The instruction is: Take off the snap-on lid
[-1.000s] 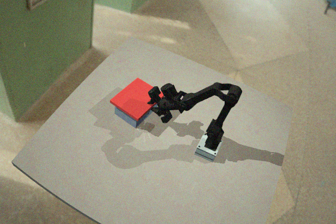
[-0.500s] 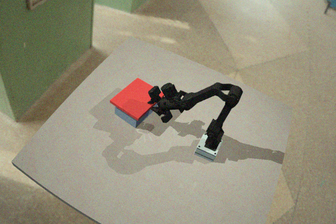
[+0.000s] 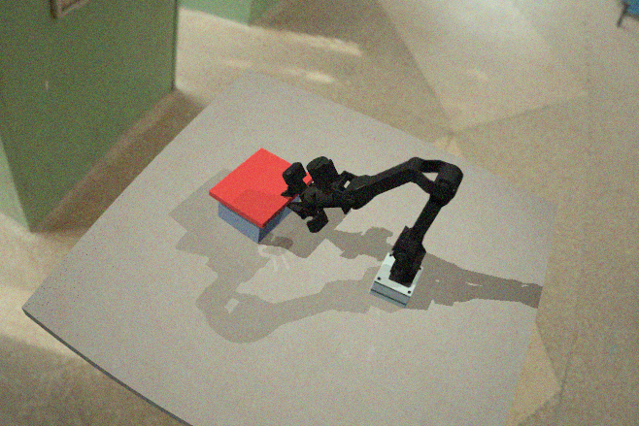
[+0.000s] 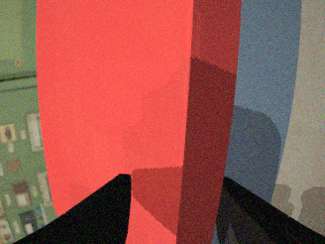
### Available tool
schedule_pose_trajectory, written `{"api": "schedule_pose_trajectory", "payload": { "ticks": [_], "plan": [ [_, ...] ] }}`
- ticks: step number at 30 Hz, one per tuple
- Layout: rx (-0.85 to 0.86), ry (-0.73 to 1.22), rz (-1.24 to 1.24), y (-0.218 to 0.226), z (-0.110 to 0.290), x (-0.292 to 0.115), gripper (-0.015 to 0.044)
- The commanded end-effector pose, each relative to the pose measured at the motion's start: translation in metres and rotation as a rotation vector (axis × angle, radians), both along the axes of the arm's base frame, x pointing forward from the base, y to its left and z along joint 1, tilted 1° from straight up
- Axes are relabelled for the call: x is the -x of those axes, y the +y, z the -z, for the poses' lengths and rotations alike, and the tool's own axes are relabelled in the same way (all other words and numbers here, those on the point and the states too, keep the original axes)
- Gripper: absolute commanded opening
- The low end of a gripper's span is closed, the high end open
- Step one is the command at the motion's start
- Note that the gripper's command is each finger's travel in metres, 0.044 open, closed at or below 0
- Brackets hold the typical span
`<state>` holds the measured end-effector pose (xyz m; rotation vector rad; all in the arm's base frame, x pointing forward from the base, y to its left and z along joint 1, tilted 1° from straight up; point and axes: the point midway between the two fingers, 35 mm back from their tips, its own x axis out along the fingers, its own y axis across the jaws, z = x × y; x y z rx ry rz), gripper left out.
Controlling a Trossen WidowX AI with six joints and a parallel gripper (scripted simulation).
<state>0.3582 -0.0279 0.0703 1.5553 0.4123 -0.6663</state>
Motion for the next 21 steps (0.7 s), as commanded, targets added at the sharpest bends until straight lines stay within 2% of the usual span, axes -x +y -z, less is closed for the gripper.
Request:
{"api": "schedule_pose_trajectory", "payload": {
  "ticks": [1, 21],
  "plan": [
    [0.0, 0.001, 0.0, 0.0, -0.0013, 0.0, 0.0],
    [0.0, 0.001, 0.0, 0.0, -0.0054, -0.0001, 0.0]
  ]
}}
